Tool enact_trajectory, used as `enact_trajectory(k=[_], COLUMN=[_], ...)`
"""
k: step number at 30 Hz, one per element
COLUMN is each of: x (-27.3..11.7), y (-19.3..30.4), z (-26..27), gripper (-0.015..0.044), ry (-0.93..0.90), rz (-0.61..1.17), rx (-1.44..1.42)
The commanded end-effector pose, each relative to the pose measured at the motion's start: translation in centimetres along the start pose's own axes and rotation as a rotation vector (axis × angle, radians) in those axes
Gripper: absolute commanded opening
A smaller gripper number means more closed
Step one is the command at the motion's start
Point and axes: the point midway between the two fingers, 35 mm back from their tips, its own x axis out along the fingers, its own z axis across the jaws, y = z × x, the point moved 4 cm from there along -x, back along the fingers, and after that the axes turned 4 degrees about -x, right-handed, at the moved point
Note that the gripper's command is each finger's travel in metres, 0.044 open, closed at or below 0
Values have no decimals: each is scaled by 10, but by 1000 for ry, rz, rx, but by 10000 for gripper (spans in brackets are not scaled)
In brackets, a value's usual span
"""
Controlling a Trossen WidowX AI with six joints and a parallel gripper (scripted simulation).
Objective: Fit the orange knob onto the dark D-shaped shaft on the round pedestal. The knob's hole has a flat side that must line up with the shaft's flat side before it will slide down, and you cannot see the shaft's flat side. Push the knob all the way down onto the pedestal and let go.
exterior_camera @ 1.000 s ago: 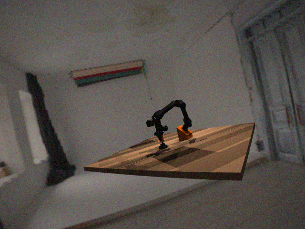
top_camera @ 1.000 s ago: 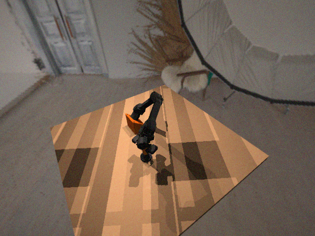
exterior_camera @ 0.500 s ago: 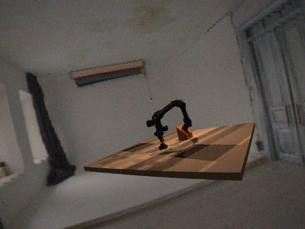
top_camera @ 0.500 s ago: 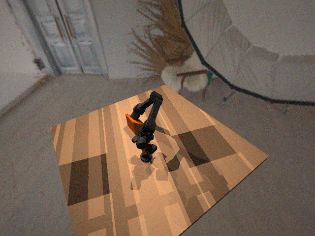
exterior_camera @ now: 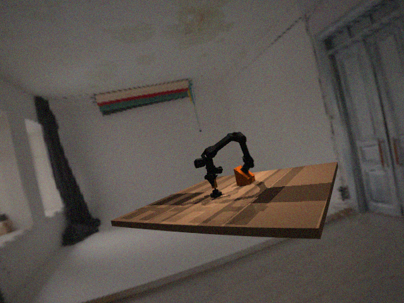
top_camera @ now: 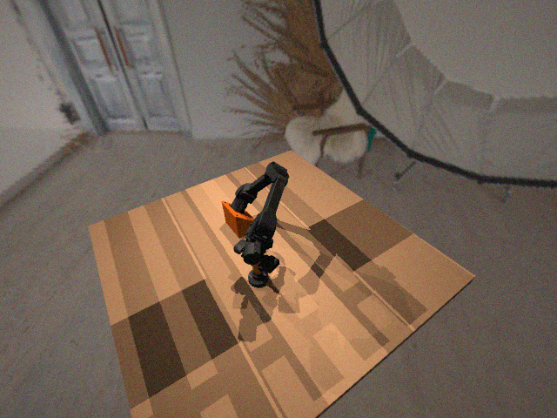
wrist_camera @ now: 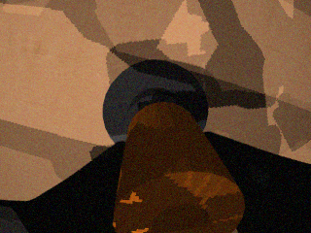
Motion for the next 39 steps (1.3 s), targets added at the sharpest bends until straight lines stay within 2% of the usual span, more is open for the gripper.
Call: enact_trajectory(k=[1,13,20,39], x=[1,-4,-5,-5], y=[2,3,3,1], z=[-1,1,4,3], gripper=[0,0,0,0], ry=[6,6,5,5], rz=[3,4,4,4], rx=[8,-1,-201,-201])
